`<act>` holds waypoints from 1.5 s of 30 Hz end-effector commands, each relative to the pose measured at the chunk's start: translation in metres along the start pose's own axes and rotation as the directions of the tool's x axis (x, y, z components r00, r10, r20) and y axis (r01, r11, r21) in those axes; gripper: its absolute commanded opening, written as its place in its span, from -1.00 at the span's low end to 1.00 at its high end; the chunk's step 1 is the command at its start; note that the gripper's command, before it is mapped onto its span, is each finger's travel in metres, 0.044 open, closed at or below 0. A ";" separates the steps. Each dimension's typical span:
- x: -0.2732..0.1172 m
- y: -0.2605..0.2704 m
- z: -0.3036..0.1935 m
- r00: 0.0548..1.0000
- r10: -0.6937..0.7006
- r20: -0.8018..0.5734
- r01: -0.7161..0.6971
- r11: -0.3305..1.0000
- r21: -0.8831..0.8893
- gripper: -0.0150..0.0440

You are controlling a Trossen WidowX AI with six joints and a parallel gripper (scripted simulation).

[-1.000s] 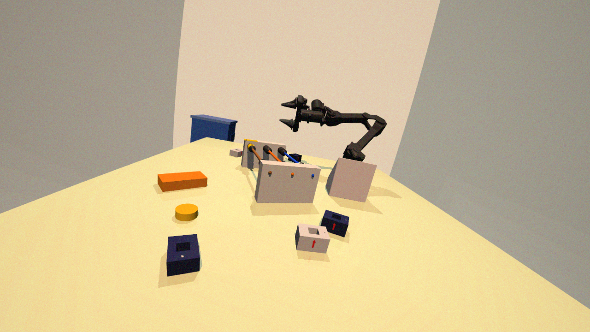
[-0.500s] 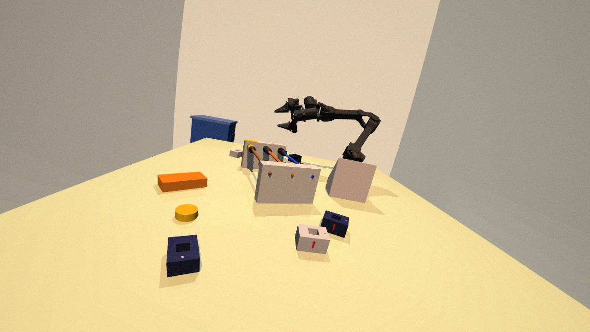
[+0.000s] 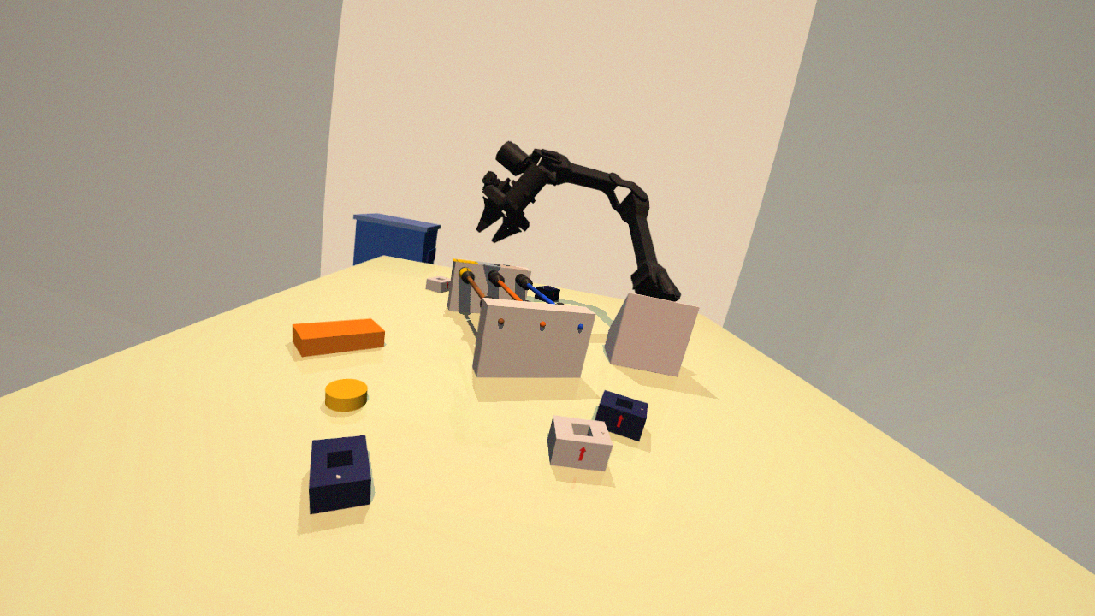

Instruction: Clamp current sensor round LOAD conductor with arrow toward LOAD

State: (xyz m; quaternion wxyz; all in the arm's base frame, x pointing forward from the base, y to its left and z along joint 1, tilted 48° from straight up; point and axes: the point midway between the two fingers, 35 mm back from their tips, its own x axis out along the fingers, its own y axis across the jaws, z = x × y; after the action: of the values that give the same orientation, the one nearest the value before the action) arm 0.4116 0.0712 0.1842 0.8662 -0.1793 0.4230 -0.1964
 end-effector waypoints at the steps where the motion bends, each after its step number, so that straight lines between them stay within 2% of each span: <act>1: 0.000 0.021 0.000 0.990 -0.134 -0.039 0.129 0.985 -0.118 1.00; 5: -0.001 0.032 0.001 0.973 -0.229 -0.041 0.216 0.954 -0.206 1.00; 28: -0.001 0.034 -0.002 0.973 -0.226 -0.045 0.212 0.953 -0.215 1.00; 30: -0.001 0.045 -0.023 0.975 -0.207 -0.077 0.178 0.943 -0.281 1.00; 36: -0.007 0.075 -0.126 0.953 -0.179 -0.243 0.016 0.834 -0.551 1.00; 42: -0.022 0.065 -0.230 0.883 -0.253 -0.395 -0.141 0.659 -0.738 1.00; 45: -0.026 0.057 -0.253 0.861 -0.284 -0.423 -0.176 0.614 -0.769 1.00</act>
State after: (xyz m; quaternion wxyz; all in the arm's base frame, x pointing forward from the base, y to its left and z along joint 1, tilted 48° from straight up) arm 0.2283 0.1052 0.0337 0.5801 -0.4811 0.6532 -0.0724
